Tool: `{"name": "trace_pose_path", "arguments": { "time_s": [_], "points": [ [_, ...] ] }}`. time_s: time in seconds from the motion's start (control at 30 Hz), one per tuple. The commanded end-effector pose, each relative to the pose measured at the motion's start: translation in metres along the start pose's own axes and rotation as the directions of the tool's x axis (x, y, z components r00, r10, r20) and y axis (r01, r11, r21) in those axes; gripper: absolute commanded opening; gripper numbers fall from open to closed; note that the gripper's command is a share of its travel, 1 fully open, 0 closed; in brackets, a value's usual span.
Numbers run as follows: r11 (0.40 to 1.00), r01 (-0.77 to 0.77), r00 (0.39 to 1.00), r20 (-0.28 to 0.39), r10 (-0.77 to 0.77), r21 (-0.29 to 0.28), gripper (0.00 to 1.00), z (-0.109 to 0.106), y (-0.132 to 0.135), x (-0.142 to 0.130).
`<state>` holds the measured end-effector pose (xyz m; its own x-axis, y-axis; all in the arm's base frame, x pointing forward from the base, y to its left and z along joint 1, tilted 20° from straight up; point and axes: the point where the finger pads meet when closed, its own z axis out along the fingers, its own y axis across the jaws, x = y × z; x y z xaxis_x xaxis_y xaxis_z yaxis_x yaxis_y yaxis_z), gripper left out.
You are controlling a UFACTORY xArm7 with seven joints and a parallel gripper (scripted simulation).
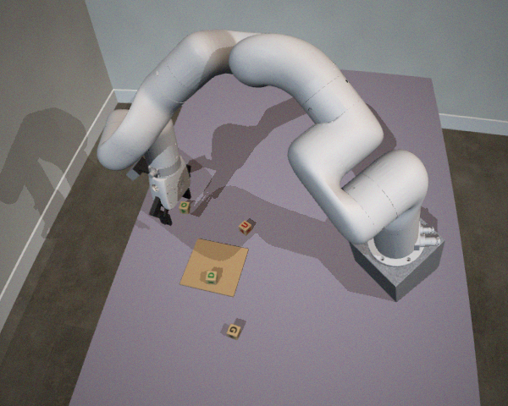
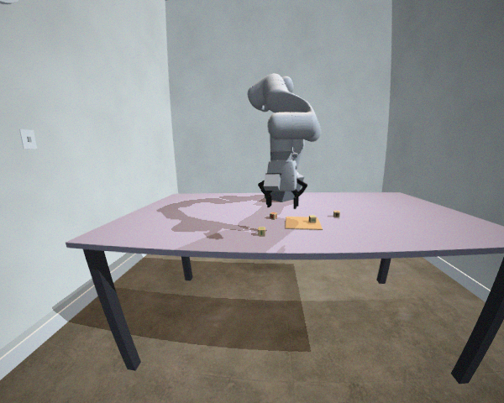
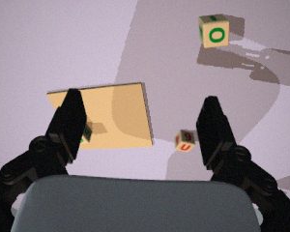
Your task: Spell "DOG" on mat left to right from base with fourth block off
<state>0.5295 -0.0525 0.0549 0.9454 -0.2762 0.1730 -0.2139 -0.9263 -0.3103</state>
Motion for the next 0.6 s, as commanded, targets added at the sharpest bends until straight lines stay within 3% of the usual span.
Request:
{"name": "trace_pose_path", "arguments": {
  "time_s": [0.0,0.17,0.37,0.4,0.57],
  "points": [
    [0.997,0.080,0.997,0.014,-0.080,0.009,1.00,0.000,0.014,0.011],
    [0.974,0.228,0.974,0.010,-0.228,-0.008,1.00,0.003,0.054,0.026],
    [0.964,0.265,0.964,0.011,-0.265,-0.013,1.00,0.004,0.066,0.030],
    [0.964,0.265,0.964,0.011,-0.265,-0.013,0.63,0.004,0.066,0.030],
    [0.964,0.265,0.964,0.011,-0.265,-0.013,0.63,0.004,0.066,0.030]
  ]
}}
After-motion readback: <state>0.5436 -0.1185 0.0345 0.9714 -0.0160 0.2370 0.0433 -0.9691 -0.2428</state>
